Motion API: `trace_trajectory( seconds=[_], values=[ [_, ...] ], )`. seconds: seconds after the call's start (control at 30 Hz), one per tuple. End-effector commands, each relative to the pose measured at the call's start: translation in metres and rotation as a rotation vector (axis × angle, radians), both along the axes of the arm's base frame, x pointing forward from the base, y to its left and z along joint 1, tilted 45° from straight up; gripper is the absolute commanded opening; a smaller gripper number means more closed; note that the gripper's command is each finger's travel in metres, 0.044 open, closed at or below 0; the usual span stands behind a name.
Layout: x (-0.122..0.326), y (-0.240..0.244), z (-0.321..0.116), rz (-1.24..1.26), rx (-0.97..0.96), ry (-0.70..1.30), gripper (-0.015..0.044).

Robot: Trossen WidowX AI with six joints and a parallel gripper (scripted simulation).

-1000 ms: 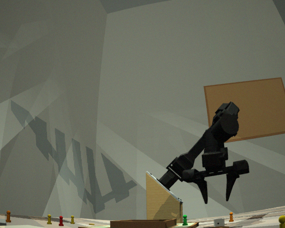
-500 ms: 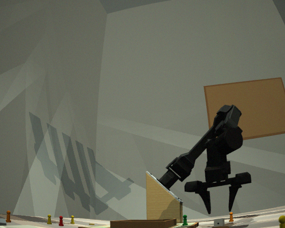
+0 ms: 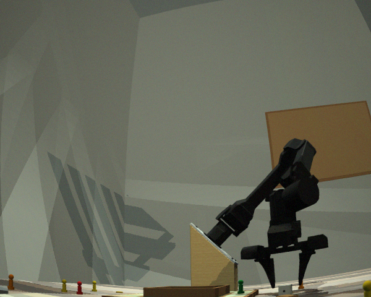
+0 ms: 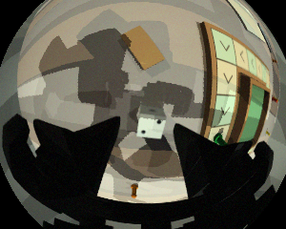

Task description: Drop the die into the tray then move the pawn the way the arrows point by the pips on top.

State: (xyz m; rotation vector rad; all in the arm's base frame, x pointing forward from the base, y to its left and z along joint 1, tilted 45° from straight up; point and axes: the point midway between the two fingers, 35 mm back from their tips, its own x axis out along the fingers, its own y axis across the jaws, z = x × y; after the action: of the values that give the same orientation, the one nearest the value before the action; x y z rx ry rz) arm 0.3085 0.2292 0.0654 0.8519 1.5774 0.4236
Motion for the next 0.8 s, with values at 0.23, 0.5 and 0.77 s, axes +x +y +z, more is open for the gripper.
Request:
trace_trajectory(
  seconds=[0.23, 0.5, 0.77],
  values=[
    [-0.001, 0.007, -0.01, -0.005, -0.007, 0.01, 0.0196],
    [-0.001, 0.007, -0.01, -0.005, -0.007, 0.01, 0.0084],
    [0.005, -0.01, 0.004, -0.004, -0.013, 0.008, 0.0]
  ],
)
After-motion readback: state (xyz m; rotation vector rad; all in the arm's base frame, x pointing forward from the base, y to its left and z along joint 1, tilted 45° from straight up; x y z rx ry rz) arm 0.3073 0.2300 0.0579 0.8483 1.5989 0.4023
